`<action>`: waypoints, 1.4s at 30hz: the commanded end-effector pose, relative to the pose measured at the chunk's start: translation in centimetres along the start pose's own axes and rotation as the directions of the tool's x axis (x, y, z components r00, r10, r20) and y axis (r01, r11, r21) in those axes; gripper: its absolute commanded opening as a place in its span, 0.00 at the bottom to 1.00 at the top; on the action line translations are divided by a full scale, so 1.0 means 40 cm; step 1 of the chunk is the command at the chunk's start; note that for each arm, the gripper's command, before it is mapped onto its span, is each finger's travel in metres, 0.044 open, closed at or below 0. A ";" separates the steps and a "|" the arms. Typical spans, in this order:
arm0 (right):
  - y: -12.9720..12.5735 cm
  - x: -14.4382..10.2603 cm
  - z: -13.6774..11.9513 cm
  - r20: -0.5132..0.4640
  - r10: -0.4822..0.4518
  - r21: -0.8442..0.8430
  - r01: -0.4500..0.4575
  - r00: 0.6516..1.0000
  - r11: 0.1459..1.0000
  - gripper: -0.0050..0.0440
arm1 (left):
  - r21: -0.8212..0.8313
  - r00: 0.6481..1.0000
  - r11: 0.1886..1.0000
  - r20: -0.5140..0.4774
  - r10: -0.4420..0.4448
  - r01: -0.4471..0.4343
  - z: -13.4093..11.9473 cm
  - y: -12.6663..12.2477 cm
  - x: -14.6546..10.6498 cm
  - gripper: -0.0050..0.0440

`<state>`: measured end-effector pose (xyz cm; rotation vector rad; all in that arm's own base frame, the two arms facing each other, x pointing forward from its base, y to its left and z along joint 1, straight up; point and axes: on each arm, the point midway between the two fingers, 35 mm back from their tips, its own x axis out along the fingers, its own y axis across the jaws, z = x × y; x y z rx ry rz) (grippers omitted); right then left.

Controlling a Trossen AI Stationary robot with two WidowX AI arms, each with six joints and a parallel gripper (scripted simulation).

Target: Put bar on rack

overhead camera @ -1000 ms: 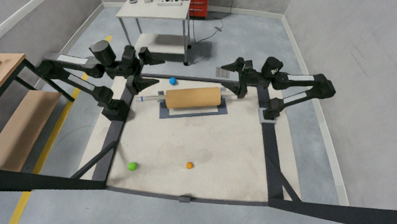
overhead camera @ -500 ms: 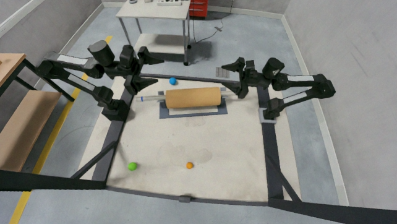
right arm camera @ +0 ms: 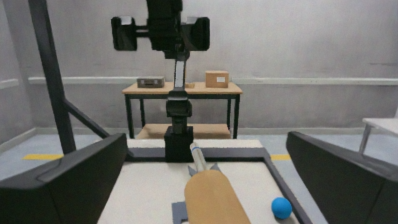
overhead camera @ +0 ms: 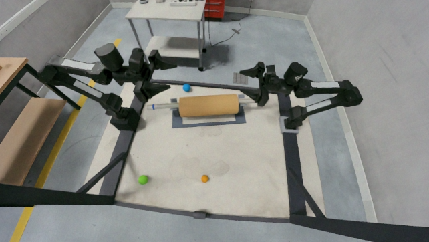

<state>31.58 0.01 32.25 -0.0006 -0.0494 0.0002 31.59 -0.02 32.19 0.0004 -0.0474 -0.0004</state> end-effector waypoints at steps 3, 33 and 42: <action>-0.002 -0.006 0.035 0.033 -0.001 0.003 0.001 0.999 1.000 1.00 | -0.006 1.000 1.000 0.027 0.000 0.000 0.031 0.002 -0.004 1.00; -0.002 -0.005 0.025 0.023 -0.001 0.003 0.001 1.000 1.000 1.00 | -0.004 1.000 1.000 0.026 0.000 0.001 0.028 0.001 -0.005 1.00; -0.002 -0.005 0.025 0.023 -0.001 0.003 0.001 1.000 1.000 1.00 | -0.004 1.000 1.000 0.026 0.000 0.001 0.028 0.001 -0.005 1.00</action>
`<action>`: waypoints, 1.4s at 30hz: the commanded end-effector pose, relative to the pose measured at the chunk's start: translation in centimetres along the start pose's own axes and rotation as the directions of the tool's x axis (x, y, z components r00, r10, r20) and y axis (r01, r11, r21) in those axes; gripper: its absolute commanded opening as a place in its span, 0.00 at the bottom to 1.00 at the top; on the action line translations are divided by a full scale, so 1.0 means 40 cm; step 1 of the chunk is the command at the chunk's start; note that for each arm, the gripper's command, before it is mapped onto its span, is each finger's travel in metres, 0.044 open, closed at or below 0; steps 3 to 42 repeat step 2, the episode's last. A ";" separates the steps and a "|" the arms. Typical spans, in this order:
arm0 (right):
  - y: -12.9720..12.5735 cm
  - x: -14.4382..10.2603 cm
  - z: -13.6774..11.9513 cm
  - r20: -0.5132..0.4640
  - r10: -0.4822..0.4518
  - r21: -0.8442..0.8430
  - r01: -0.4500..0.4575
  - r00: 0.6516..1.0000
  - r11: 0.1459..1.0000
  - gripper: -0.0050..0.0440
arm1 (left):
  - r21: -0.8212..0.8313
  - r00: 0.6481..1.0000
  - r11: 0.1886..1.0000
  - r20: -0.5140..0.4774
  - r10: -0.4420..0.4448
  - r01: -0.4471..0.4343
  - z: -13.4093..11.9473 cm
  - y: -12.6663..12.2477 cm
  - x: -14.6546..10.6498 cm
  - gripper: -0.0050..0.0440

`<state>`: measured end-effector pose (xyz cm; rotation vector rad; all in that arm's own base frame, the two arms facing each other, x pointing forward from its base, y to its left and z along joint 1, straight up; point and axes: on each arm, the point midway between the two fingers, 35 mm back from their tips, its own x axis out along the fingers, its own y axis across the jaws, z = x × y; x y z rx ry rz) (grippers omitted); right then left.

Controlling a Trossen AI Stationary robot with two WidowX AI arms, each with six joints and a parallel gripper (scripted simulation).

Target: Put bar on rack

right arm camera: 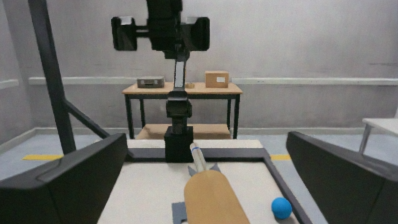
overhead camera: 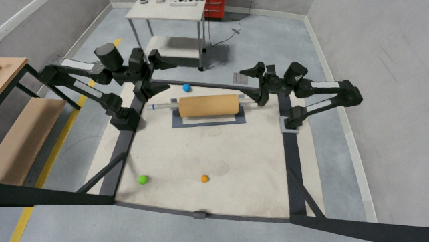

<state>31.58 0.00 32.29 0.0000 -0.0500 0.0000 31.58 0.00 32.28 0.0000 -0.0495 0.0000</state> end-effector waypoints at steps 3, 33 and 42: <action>-0.002 -0.005 0.024 0.023 -0.001 0.002 0.001 1.000 1.000 1.00 | -0.004 1.000 1.000 0.024 -0.001 0.001 0.025 0.001 -0.004 1.00; -0.002 -0.005 0.024 0.023 -0.001 0.002 0.001 1.000 1.000 1.00 | -0.004 1.000 1.000 0.024 -0.001 0.001 0.025 0.001 -0.004 1.00; -0.002 -0.005 0.024 0.023 -0.001 0.002 0.001 1.000 1.000 1.00 | -0.004 1.000 1.000 0.024 -0.001 0.001 0.025 0.001 -0.004 1.00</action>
